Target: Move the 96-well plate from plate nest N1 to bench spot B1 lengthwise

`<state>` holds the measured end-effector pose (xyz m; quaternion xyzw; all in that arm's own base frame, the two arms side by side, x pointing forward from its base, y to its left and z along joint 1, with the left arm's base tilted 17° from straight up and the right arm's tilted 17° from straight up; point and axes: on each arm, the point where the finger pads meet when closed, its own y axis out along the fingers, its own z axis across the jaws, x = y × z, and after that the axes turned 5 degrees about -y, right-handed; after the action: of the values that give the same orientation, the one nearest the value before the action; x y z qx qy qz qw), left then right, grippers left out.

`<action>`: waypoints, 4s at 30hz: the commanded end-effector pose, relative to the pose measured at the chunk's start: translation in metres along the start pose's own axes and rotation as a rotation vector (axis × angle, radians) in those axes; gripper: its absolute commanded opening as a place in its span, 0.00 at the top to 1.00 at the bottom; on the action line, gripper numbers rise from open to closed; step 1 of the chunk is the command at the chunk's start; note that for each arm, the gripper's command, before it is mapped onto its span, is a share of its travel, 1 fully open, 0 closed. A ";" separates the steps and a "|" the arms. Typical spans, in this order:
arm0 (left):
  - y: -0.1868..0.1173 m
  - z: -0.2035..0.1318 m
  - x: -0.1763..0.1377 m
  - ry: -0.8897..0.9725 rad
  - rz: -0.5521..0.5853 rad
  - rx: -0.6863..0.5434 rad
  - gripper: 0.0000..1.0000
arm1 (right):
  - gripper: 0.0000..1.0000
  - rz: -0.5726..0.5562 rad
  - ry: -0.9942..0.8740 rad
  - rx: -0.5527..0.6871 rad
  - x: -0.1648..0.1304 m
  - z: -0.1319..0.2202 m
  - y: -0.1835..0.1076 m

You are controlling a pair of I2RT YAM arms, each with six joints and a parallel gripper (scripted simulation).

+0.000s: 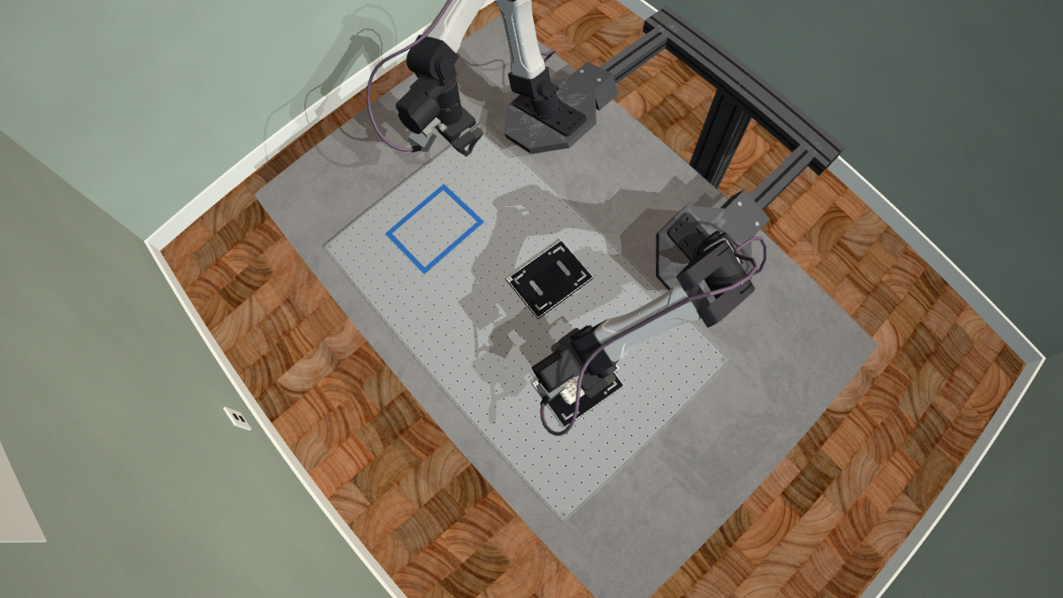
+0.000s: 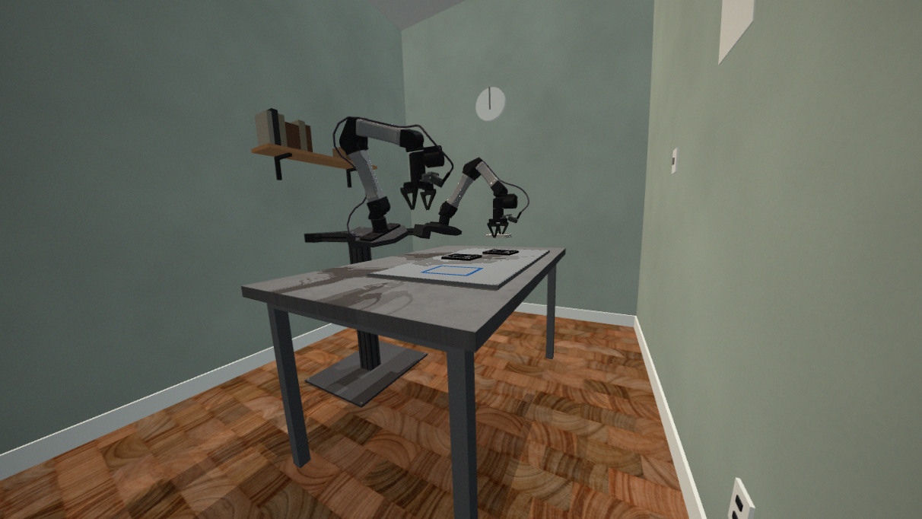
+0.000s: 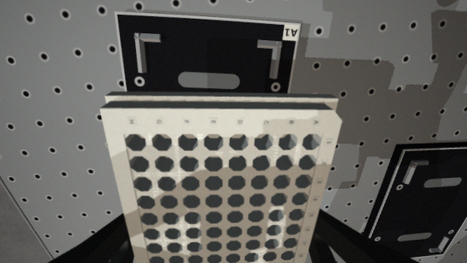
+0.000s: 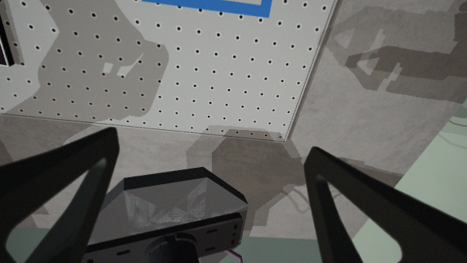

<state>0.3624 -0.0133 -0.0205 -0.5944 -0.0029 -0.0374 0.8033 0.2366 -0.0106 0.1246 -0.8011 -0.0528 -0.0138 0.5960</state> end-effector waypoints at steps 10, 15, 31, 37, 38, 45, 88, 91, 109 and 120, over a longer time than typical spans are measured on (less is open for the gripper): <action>-0.013 -0.035 -0.008 -0.026 -0.056 -0.001 1.00 | 0.00 0.049 -0.011 -0.011 -0.011 0.001 0.007; -0.012 -0.050 -0.016 -0.026 -0.055 -0.004 1.00 | 0.00 0.049 -0.011 -0.011 -0.011 0.001 0.007; 0.004 -0.095 -0.047 -0.011 -0.006 0.002 1.00 | 0.00 0.049 -0.011 -0.011 -0.011 0.001 0.007; 0.001 -0.114 -0.052 -0.015 -0.017 -0.006 1.00 | 0.00 0.049 -0.011 -0.011 -0.011 0.001 0.007; 0.002 -0.117 -0.053 -0.015 -0.017 -0.005 1.00 | 0.00 0.049 -0.011 -0.011 -0.011 0.001 0.007; -0.012 -0.130 -0.053 -0.027 -0.056 -0.021 1.00 | 0.00 0.049 -0.011 -0.011 -0.011 0.001 0.007; -0.012 -0.227 -0.103 -0.035 -0.037 -0.020 1.00 | 0.00 0.049 -0.011 -0.011 -0.011 0.001 0.007; -0.004 -0.224 -0.107 -0.025 -0.027 -0.007 1.00 | 0.00 0.049 -0.011 -0.011 -0.011 0.001 0.007; -0.016 -0.222 -0.096 -0.048 -0.044 -0.027 1.00 | 0.00 0.049 -0.011 -0.011 -0.011 0.001 0.007; -0.016 -0.222 -0.095 -0.044 -0.045 -0.027 1.00 | 0.00 0.049 -0.011 -0.011 -0.011 0.001 0.007</action>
<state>0.2460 -0.2193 -0.0906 -0.5950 -0.0178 -0.0399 0.8025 0.2366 -0.0106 0.1246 -0.8011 -0.0528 -0.0138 0.5960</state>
